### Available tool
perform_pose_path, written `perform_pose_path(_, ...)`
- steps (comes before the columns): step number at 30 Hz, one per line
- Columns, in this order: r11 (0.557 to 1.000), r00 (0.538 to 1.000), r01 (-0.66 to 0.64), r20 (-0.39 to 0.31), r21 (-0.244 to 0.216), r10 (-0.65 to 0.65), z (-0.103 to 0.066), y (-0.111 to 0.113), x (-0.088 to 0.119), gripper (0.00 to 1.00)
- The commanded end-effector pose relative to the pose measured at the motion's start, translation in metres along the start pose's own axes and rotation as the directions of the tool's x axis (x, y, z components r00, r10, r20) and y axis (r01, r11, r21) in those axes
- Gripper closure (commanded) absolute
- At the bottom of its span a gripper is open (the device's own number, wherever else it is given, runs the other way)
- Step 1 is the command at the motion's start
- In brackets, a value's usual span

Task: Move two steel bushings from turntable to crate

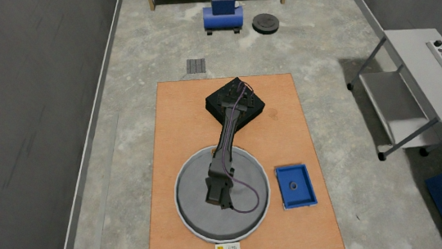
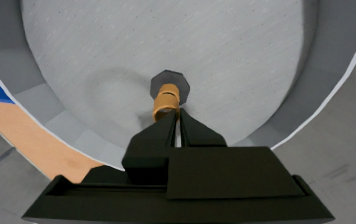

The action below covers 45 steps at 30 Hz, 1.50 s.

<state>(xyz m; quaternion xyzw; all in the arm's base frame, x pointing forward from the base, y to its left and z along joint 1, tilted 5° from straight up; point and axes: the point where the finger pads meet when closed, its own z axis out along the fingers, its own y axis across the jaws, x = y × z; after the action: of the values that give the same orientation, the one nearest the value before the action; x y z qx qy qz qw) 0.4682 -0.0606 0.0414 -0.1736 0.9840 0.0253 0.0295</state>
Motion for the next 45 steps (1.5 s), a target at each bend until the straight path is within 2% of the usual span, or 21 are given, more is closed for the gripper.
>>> perform_pose_path(1,1.0,1.0,-0.001,0.026,0.019,0.0,-0.0108,0.0017,-0.002,1.0)
perform_pose_path(4,1.0,1.0,0.0,0.022,0.016,0.0,-0.0105,0.0025,-0.001,1.0)
perform_pose_path(6,1.0,0.999,0.001,0.05,0.031,-0.003,-0.0182,-0.001,-0.0085,1.0)
perform_pose_path(45,1.0,0.999,0.002,0.045,0.029,-0.003,-0.0171,-0.0002,-0.0077,1.0)
